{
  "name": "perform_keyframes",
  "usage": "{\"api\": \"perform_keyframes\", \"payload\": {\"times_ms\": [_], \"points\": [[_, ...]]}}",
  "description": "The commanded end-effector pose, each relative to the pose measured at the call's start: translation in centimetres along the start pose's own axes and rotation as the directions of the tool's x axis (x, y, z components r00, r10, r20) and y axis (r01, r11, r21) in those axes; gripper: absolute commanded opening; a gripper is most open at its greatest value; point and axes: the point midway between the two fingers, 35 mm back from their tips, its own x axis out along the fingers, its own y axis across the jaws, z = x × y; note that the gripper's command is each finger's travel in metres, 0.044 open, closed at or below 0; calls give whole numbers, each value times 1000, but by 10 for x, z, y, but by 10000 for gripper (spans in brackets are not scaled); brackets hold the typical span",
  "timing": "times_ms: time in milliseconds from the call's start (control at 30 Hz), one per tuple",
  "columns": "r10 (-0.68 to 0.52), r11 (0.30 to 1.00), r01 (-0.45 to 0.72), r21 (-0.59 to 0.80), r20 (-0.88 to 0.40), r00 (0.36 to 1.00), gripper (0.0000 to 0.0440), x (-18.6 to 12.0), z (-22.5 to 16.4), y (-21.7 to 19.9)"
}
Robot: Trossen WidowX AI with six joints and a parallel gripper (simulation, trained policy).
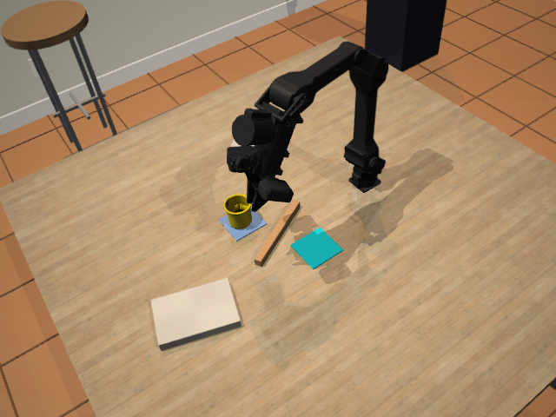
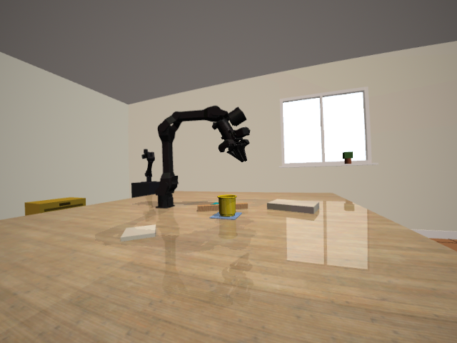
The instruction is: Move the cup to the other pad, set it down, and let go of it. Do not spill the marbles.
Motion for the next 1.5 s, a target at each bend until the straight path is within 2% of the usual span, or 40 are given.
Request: {"api": "perform_keyframes", "payload": {"times_ms": [0, 367, 833, 1467], "points": [[-36, 999, 35, -12, -53, 998, 132, 6, -2, -5], [-128, 991, 117, -66, -199, 972, 127, 22, -10, -26], [-225, 972, 183, -148, -359, 906, 140, 41, -21, -62], [-280, 957, 203, -210, -471, 836, 175, 77, -36, -109]]}}
